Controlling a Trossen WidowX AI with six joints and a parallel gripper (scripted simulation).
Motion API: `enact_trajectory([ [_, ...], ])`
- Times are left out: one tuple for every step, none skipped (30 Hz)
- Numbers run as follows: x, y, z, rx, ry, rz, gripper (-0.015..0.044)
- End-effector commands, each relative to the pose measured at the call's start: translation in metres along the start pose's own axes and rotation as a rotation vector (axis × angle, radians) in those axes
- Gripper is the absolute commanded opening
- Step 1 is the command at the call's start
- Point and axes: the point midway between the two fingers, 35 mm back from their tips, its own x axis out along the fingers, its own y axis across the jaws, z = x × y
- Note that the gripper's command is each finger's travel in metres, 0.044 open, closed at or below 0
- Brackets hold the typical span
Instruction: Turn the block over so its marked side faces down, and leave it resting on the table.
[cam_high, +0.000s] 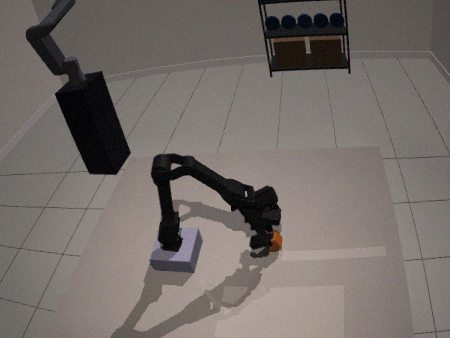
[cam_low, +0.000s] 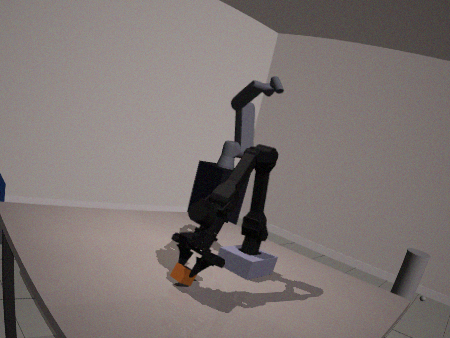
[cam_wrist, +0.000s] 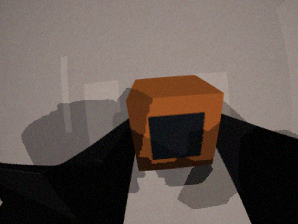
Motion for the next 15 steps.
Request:
enact_trajectory([
  [-0.005,-0.0005,0.0012,-0.002,-0.068,-0.002,0.0],
  [-0.0054,-0.0006,0.0007,-0.001,-0.083,-0.001,0.0],
  [-0.0059,-0.0007,0.0003,0.0,-0.099,-0.001,0.0],
  [-0.0065,-0.0009,-0.0002,0.0,-0.114,-0.001,0.0],
  [-0.007,-0.001,-0.0006,0.001,-0.127,-0.001,0.0],
  [-0.0073,-0.001,-0.0009,0.001,-0.135,-0.001,0.0],
  [-0.0074,-0.0011,-0.001,0.001,-0.137,-0.001,0.0],
  [-0.0074,-0.0011,-0.001,0.001,-0.137,-0.001,0.0],
  [-0.0074,-0.0011,-0.001,0.001,-0.137,-0.001,0.0],
  [-0.0074,-0.0011,-0.001,0.001,-0.137,-0.001,0.0],
  [-0.0069,-0.001,-0.0009,0.001,-0.14,-0.001,0.0],
  [-0.0054,-0.0008,-0.0007,0.001,-0.147,-0.001,0.0],
  [-0.0031,-0.0005,-0.0003,0.0,-0.158,0.0,0.0],
  [-0.0003,-0.0001,0.0001,0.0,-0.173,0.0,0.0],
  [0.0024,0.0002,0.0004,-0.001,-0.187,0.0,0.0],
])
